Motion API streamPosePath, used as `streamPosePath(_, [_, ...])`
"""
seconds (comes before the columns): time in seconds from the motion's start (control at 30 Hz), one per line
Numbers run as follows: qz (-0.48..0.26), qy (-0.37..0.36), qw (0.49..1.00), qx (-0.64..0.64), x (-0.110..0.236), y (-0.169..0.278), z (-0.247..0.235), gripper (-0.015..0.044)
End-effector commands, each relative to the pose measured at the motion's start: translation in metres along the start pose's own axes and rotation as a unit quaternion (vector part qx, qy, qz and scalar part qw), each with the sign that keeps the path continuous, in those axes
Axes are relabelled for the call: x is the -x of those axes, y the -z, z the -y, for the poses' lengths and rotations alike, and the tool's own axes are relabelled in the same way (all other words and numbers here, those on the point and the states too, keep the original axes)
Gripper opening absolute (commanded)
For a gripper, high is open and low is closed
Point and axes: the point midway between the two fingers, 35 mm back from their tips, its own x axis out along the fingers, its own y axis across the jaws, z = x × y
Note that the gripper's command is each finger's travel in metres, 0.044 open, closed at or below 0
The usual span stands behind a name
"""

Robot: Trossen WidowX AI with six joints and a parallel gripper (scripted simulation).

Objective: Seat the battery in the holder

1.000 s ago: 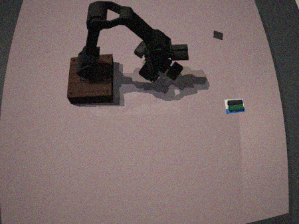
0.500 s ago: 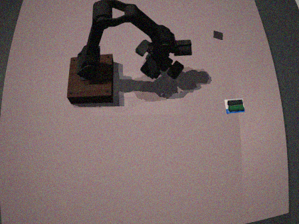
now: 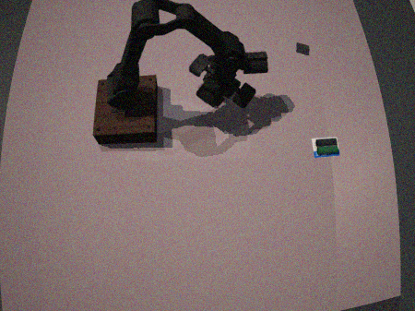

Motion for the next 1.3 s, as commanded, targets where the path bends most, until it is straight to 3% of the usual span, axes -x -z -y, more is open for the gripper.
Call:
streamPosePath(0.0, [0.009,0.000,1.000,-0.003,-0.001,0.000,0.000,0.0063])
streamPosePath(0.7, [0.012,-0.002,1.000,-0.003,-0.001,0.011,0.000,0.0063])
streamPosePath(0.83, [0.012,-0.002,1.000,-0.003,-0.001,0.011,0.000,0.0165])
streamPosePath(1.27, [0.012,-0.002,1.000,-0.001,0.014,0.011,0.001,0.0165])
